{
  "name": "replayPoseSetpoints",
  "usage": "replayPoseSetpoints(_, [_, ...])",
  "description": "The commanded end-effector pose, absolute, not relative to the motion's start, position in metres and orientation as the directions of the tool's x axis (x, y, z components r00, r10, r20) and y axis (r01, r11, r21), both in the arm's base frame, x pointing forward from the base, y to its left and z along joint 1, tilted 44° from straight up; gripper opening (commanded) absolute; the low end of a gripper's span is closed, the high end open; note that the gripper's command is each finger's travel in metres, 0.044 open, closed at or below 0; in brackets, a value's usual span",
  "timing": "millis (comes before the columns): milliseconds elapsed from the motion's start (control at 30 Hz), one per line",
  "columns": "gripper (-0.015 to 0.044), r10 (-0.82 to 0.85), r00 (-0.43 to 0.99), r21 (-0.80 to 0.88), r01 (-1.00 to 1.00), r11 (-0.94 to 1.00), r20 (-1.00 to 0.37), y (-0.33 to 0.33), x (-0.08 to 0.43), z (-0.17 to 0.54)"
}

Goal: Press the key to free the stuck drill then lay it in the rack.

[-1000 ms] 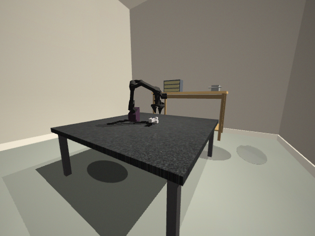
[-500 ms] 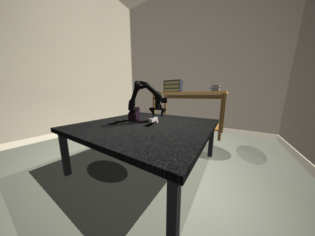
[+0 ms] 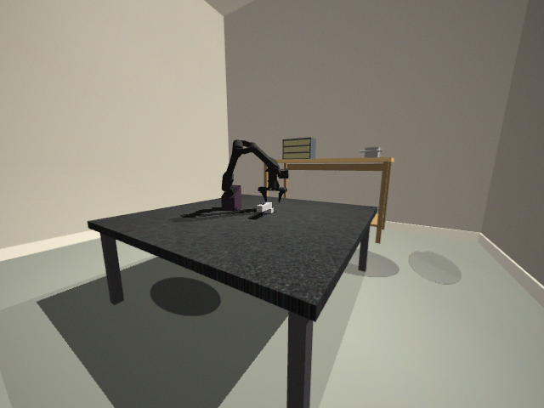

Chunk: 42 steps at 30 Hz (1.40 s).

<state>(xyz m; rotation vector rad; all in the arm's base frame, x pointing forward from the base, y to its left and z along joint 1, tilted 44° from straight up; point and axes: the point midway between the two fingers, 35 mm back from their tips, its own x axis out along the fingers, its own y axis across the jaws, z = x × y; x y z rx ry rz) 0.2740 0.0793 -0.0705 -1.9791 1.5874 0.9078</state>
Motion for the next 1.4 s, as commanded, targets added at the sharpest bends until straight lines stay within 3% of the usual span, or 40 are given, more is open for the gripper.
replayPoseSetpoints(0, [0.0440,-0.678,0.119,0.068,-0.968,-0.243,-0.725,0.073,0.274,-0.075])
replayPoseSetpoints(933, [0.0440,-0.681,0.119,0.069,-0.968,-0.242,-0.723,0.037,0.280,-0.095])
replayPoseSetpoints(1367, [0.0099,-0.675,0.118,0.063,-0.970,-0.237,-0.728,0.041,0.281,-0.094])
